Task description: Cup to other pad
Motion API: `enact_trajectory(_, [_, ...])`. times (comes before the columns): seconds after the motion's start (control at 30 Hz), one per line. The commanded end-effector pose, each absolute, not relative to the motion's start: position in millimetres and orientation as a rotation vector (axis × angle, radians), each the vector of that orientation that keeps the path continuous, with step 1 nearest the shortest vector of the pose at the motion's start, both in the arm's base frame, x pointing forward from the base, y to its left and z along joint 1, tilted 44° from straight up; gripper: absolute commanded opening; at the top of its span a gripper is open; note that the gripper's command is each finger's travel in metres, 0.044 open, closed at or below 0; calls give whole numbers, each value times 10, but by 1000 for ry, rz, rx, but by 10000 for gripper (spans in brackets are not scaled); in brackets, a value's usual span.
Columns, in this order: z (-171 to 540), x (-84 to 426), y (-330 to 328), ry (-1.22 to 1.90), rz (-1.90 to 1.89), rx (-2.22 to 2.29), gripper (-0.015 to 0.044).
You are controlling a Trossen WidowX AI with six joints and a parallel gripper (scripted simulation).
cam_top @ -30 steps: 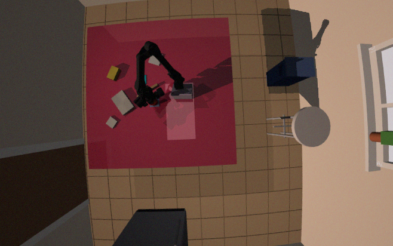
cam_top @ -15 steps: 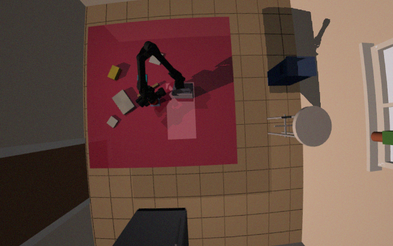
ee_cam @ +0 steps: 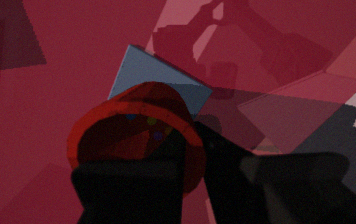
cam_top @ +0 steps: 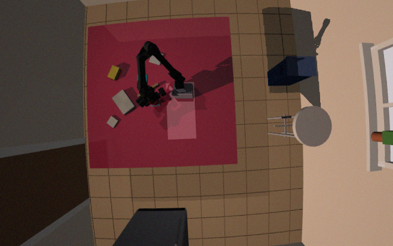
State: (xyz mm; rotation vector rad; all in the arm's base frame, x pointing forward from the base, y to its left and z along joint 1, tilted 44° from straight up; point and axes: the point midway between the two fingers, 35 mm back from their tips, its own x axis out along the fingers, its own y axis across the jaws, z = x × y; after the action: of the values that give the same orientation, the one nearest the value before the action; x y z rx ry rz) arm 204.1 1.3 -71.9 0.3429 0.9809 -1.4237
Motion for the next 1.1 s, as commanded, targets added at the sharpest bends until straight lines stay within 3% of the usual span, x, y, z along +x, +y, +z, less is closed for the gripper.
enact_trajectory(0.0, [-718,2043,13,981,-1424,344,0])
enact_trajectory(1.07, [-379,2031,325,987,-1424,322,0])
